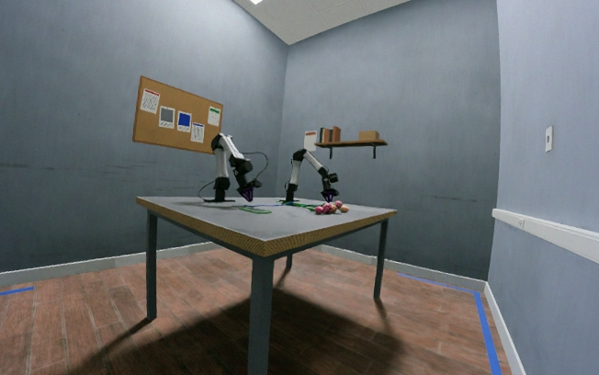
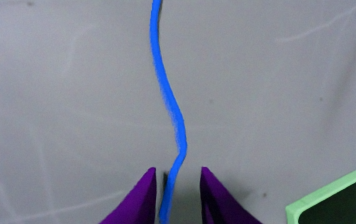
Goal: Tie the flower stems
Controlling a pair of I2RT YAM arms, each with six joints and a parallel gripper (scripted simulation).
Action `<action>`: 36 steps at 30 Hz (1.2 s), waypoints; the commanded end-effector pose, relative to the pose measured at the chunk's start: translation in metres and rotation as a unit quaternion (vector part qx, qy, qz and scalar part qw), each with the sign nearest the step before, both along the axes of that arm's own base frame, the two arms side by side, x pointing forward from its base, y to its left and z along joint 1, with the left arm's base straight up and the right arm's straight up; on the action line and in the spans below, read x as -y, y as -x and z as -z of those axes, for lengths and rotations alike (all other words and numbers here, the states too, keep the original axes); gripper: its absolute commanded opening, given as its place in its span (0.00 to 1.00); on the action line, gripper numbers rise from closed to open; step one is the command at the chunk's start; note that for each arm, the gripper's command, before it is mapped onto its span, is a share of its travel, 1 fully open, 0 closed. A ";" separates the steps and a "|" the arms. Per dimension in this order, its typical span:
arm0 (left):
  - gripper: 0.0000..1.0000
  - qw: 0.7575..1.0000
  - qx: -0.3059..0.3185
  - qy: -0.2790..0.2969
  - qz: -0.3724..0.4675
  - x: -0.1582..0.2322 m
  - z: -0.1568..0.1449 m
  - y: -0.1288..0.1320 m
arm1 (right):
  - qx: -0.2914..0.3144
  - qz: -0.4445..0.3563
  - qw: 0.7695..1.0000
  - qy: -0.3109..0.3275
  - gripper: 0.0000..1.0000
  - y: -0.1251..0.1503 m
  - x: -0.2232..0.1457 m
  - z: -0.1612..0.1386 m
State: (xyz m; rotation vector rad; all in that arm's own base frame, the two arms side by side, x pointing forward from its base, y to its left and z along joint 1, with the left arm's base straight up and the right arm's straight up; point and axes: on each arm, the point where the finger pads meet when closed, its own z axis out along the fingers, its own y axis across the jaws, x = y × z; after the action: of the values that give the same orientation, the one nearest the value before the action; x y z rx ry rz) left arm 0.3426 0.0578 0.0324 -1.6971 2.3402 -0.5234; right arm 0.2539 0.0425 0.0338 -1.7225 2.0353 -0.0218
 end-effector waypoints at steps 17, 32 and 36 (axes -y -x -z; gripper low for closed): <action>0.65 1.000 0.013 -0.007 0.000 -0.010 -0.054 0.014 | 0.004 0.002 1.000 0.004 0.65 0.011 0.012 -0.037; 0.65 0.973 0.047 -0.079 0.212 0.046 -0.061 0.041 | 0.006 0.002 1.000 0.004 0.65 0.012 0.012 -0.038; 0.65 0.954 0.060 -0.101 0.277 0.065 -0.064 0.049 | 0.005 0.002 1.000 0.004 0.65 0.012 0.012 -0.038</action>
State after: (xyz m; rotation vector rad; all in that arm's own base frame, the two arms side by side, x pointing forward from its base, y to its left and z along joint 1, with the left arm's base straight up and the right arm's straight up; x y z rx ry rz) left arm 0.3028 0.0024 0.0876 -1.0854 2.6147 -0.4830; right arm 0.2405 0.0312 0.0678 -1.7189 2.0404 -0.0372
